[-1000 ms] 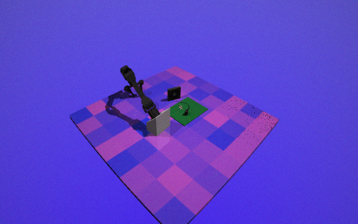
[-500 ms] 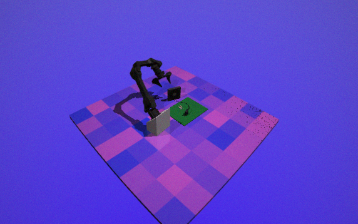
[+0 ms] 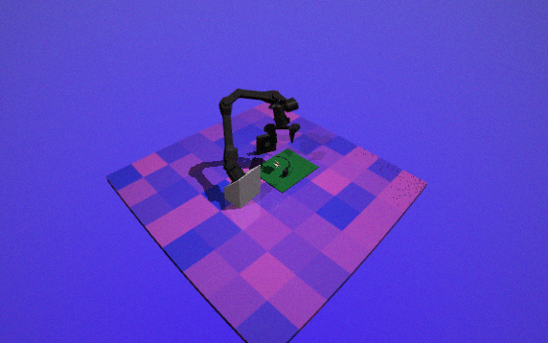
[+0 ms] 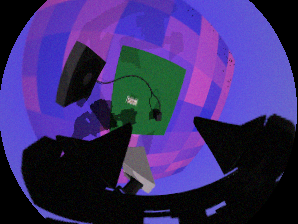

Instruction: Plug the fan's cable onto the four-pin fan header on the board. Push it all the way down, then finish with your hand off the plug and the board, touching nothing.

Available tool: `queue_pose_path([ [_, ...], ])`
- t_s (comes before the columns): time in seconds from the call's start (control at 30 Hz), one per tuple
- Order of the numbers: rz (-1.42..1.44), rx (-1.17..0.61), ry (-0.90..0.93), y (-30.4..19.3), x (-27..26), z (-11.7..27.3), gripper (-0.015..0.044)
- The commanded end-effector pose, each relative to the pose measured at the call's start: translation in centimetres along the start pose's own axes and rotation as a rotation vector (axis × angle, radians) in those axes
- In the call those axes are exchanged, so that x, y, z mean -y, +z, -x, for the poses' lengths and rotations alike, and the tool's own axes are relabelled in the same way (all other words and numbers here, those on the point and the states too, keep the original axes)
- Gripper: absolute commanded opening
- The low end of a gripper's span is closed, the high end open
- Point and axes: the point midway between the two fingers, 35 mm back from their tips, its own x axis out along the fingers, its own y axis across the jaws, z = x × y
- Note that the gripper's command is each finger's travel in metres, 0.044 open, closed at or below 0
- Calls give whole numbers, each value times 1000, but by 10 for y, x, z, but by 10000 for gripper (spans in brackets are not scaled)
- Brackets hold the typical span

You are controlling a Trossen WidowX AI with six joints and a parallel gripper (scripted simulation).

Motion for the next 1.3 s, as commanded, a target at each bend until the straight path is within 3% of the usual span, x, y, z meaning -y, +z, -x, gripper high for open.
queue_pose_path([
  [0.0, -55, 28, 164, -44, 32, -15, 440],
  [0.1, -89, 81, 267, -72, 48, -23, 440],
  [0.33, -92, 86, 274, -73, 48, -26, 440],
  [0.63, -91, 88, 277, -63, 22, -118, 440],
  [1.27, -91, 88, 277, -61, 16, -139, 440],
])
